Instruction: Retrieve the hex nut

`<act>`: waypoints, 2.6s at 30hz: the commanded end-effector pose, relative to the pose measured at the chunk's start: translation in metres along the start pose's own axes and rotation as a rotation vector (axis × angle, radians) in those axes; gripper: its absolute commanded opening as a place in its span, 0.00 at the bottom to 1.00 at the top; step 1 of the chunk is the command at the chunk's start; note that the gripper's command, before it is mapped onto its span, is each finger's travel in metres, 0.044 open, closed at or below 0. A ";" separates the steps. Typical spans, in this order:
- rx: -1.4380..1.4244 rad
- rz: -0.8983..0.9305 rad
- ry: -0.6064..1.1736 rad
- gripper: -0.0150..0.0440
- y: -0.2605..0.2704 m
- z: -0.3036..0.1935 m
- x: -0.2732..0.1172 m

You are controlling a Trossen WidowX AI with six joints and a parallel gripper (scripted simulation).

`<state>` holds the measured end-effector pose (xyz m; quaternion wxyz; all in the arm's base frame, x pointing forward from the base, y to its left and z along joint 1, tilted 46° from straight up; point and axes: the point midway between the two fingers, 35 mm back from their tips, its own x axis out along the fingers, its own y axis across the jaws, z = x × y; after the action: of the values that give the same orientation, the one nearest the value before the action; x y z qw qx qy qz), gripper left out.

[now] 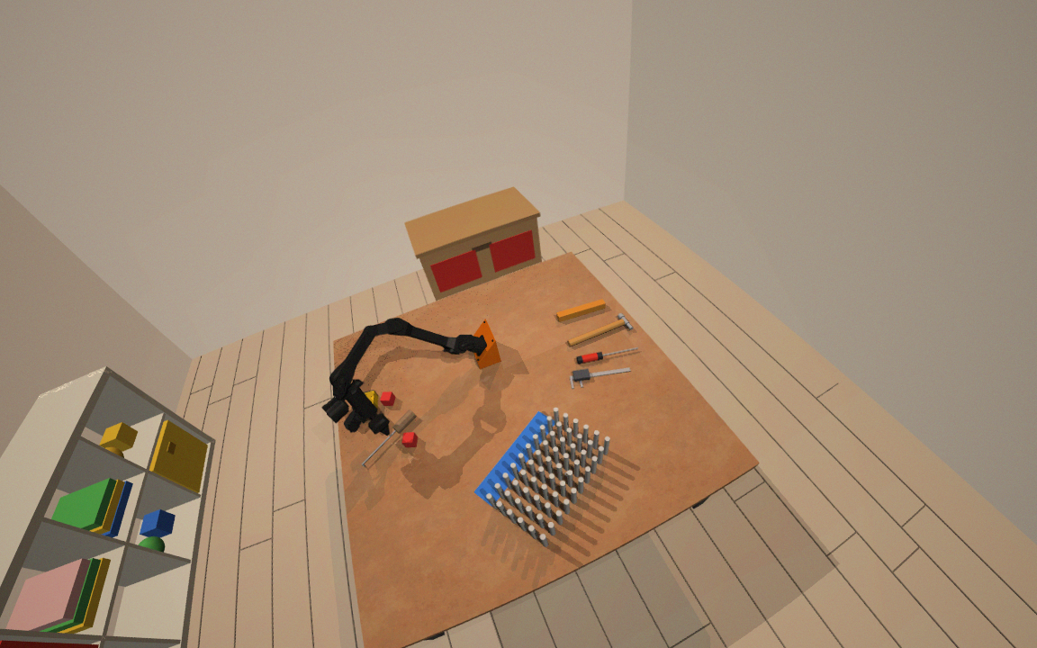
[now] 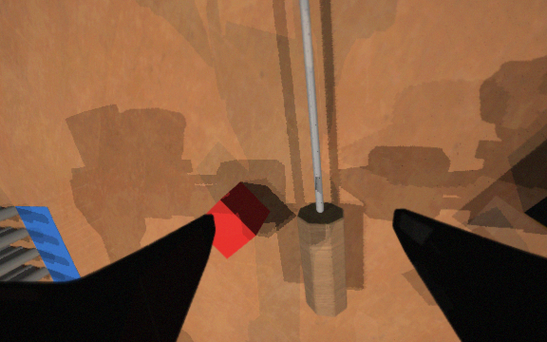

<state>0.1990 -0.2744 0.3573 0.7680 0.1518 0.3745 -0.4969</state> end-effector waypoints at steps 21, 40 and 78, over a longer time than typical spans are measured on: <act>2.057 0.368 -0.492 1.00 0.005 -0.055 0.004; 2.789 0.807 -0.493 1.00 0.001 -0.092 0.009; 2.790 0.806 -0.492 0.73 -0.001 -0.091 0.028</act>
<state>0.1654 -0.2337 0.2820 0.1284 0.7582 -0.6025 -0.2135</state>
